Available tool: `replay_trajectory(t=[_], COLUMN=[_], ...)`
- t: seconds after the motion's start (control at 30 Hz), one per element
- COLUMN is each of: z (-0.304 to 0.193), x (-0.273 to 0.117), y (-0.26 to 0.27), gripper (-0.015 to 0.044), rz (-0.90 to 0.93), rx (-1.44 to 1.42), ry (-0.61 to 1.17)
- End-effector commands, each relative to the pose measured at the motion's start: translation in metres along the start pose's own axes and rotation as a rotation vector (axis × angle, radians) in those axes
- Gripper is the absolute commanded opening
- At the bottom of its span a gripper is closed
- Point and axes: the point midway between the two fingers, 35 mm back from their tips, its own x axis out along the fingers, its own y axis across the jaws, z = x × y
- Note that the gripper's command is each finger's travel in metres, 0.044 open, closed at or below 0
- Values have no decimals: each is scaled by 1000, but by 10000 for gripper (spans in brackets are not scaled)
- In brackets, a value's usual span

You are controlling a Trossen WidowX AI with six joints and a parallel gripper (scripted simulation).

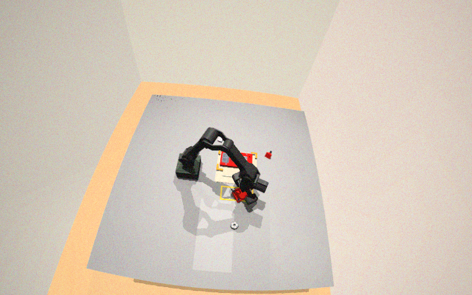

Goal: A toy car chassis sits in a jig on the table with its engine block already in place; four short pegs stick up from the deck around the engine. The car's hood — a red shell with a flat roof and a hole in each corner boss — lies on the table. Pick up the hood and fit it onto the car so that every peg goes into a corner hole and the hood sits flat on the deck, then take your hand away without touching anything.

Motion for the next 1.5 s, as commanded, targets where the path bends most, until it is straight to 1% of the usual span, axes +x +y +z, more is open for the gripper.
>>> replay_trajectory(t=[0.0, 0.03, 0.33, 0.67, 0.7, 1.47], z=[0, 0, 0, 0, 0, 0], x=[-1, -1, -1, -11, -13, -72], y=[0, 0, 0, 0, 0, 0], gripper=[361, 335, 275, 12, 0, 0], rz=[-1, -1, -1, -1, -1, -1], rx=[0, 0, 0, 0, 0, 0], ry=[-1, -1, -1, 0, 0, 0])
